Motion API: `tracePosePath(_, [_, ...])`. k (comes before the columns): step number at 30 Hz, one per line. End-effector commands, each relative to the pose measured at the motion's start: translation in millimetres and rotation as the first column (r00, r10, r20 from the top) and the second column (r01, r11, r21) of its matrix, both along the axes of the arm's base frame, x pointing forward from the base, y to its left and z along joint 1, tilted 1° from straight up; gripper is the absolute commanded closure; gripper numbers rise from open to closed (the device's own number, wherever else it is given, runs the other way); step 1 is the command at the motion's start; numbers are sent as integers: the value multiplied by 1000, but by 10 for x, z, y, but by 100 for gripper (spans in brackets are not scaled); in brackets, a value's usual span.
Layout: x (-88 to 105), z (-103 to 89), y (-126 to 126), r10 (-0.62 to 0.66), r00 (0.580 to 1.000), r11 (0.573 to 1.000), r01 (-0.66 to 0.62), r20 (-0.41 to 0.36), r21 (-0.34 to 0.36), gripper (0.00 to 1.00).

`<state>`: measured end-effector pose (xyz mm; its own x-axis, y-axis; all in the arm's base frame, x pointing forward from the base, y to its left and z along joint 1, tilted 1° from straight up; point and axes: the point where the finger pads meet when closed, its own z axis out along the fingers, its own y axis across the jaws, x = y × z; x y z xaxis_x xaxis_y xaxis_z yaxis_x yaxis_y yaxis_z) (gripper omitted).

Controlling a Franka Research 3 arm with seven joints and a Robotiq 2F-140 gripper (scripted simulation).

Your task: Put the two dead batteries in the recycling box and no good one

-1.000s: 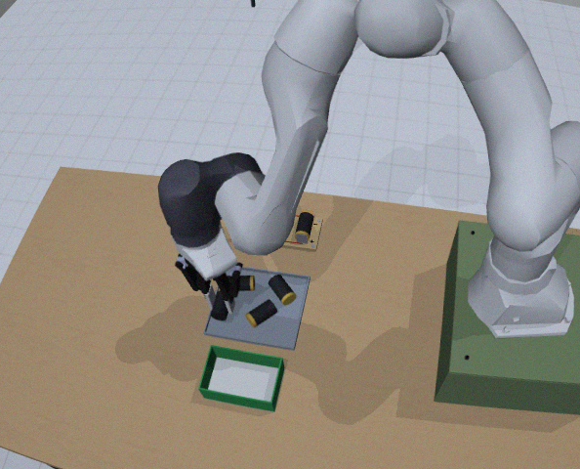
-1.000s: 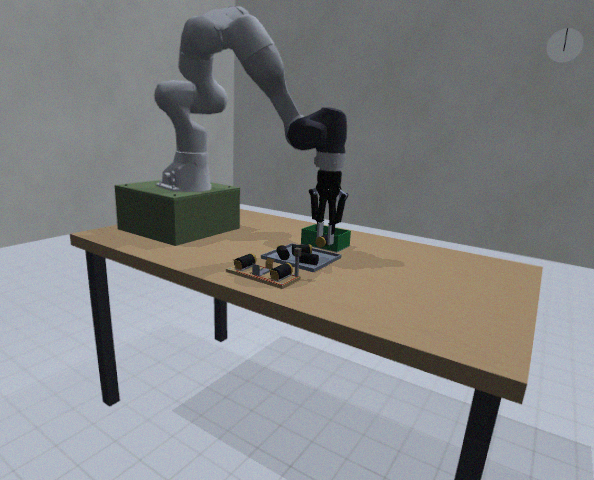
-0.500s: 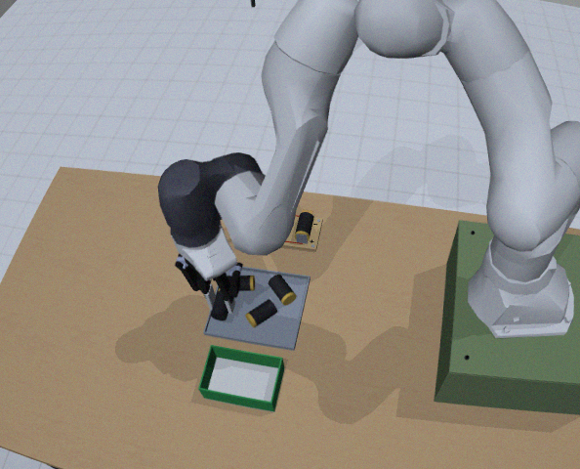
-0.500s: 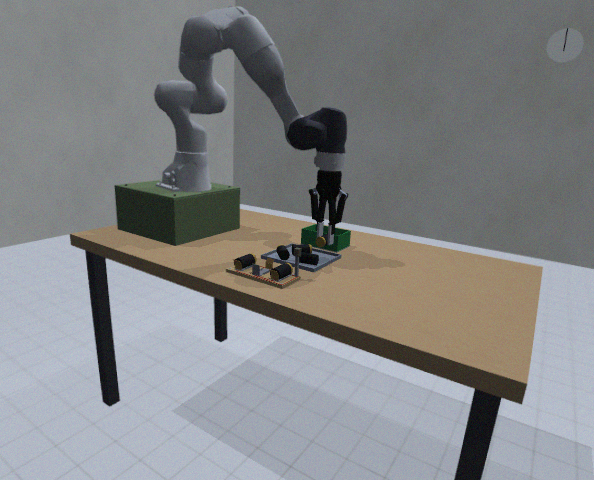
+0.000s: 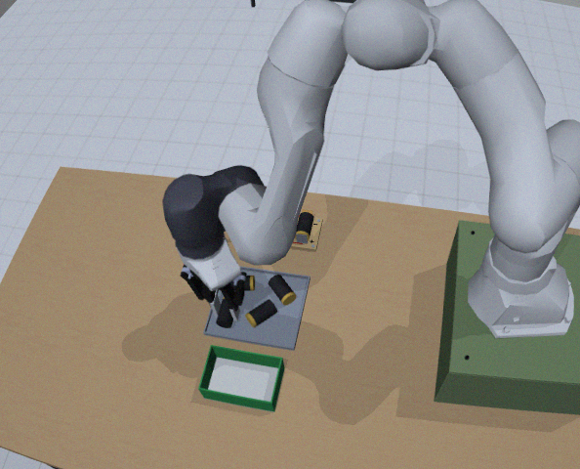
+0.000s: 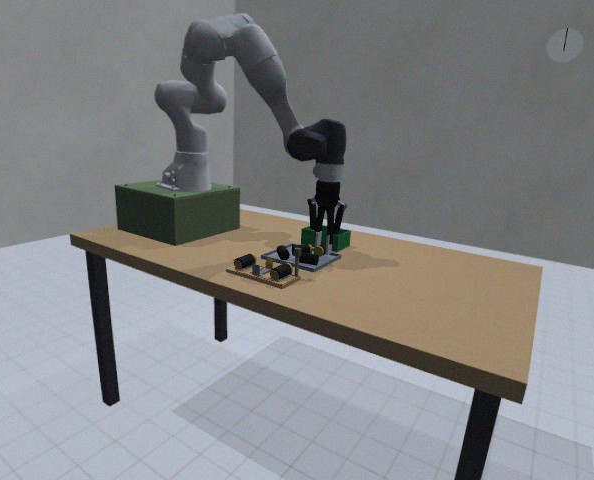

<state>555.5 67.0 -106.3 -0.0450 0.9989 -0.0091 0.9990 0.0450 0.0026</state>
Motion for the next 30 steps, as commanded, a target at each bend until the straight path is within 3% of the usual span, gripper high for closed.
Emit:
tracePosePath(1, [52, -66, 14, -11, 1000, 1000, 11, 15, 5, 84])
tracePosePath(15, [52, -106, 14, -11, 1000, 1000, 11, 15, 5, 84])
tracePosePath(16, [52, -106, 14, -11, 1000, 1000, 11, 15, 5, 71])
tracePosePath(30, [52, -106, 14, -11, 1000, 1000, 11, 15, 5, 71])
